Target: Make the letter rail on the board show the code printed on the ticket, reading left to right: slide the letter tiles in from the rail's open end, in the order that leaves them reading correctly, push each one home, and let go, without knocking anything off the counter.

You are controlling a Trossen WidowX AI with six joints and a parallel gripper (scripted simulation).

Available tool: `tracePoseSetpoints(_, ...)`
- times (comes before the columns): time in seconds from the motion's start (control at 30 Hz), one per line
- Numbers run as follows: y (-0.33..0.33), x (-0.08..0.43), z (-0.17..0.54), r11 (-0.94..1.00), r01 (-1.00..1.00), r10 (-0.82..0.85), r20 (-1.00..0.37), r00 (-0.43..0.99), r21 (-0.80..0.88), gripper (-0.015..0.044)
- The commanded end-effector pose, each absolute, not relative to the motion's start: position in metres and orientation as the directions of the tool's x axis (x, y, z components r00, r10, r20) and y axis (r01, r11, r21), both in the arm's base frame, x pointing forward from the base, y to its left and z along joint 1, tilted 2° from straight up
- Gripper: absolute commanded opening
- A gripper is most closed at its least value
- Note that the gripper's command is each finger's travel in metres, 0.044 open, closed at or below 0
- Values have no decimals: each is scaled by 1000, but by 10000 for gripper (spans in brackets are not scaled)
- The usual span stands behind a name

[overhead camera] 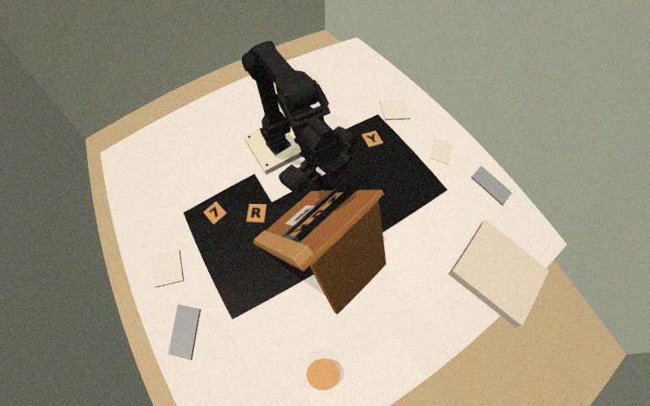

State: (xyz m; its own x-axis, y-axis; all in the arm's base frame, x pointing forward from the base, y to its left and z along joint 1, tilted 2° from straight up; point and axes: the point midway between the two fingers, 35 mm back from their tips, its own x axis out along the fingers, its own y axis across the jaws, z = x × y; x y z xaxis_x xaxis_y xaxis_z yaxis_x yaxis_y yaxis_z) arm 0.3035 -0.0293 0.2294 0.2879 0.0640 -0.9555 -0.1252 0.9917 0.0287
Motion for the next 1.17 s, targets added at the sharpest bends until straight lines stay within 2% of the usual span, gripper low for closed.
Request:
tracePoseSetpoints(0.0,-62,286,254,991,-115,106,-902,419,63,262)
tracePoseSetpoints(0.23,-102,249,296,989,-143,118,-742,660,30,440)
tracePoseSetpoints(0.4,-115,227,318,988,-144,77,-641,764,-52,440)
tracePoseSetpoints(1.13,-115,227,318,988,-144,77,-641,764,-52,440)
